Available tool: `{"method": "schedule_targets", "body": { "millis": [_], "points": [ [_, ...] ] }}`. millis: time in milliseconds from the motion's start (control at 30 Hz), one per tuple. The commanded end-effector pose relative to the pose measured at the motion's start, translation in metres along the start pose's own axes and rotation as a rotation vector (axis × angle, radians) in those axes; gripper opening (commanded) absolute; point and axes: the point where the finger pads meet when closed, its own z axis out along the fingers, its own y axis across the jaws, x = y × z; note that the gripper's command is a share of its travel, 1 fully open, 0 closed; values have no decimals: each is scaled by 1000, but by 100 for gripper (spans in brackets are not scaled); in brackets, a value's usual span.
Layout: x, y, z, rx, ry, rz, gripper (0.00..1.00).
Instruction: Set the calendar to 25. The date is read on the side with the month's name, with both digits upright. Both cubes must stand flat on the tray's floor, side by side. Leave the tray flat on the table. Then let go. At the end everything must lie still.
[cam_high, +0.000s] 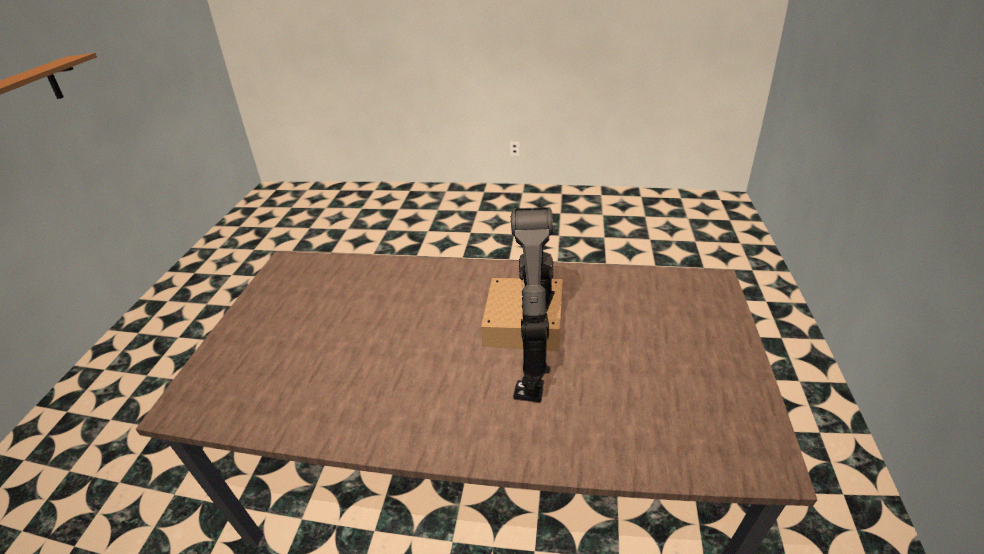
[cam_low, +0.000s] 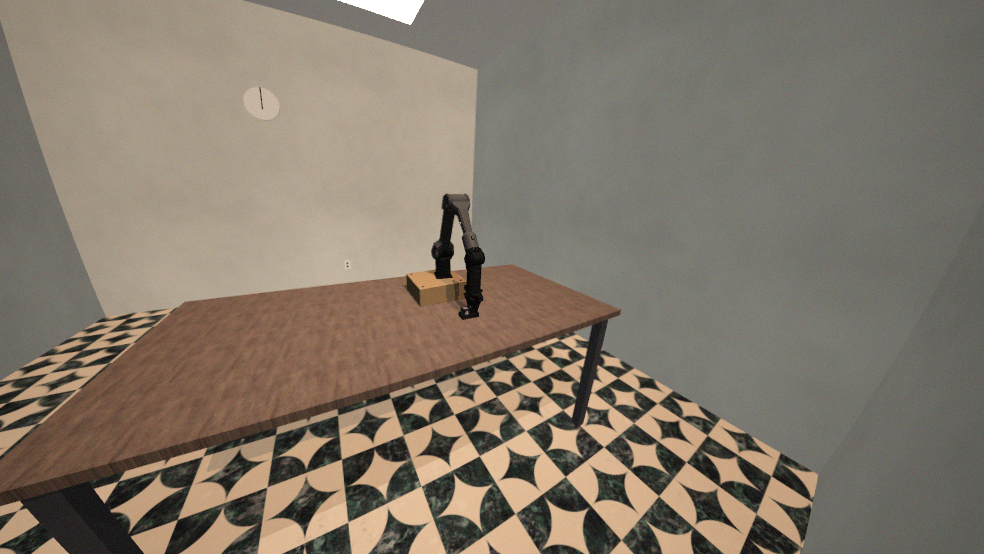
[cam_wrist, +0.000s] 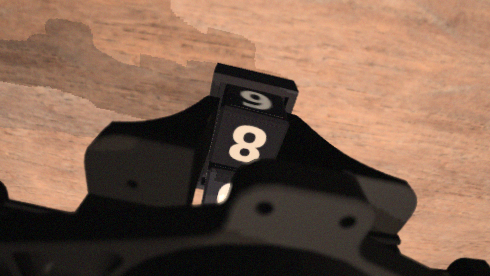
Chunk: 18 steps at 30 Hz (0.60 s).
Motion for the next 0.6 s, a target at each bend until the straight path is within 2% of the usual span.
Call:
{"method": "schedule_targets", "body": {
  "millis": [0,100,133,200,233,567],
  "points": [
    [0,0,0,0,0,1,50],
    [0,0,0,0,0,1,50],
    [0,0,0,0,0,1,55],
    [0,0,0,0,0,1,55],
    [0,0,0,0,0,1,60],
    [0,0,0,1,0,1,60]
  ]
}}
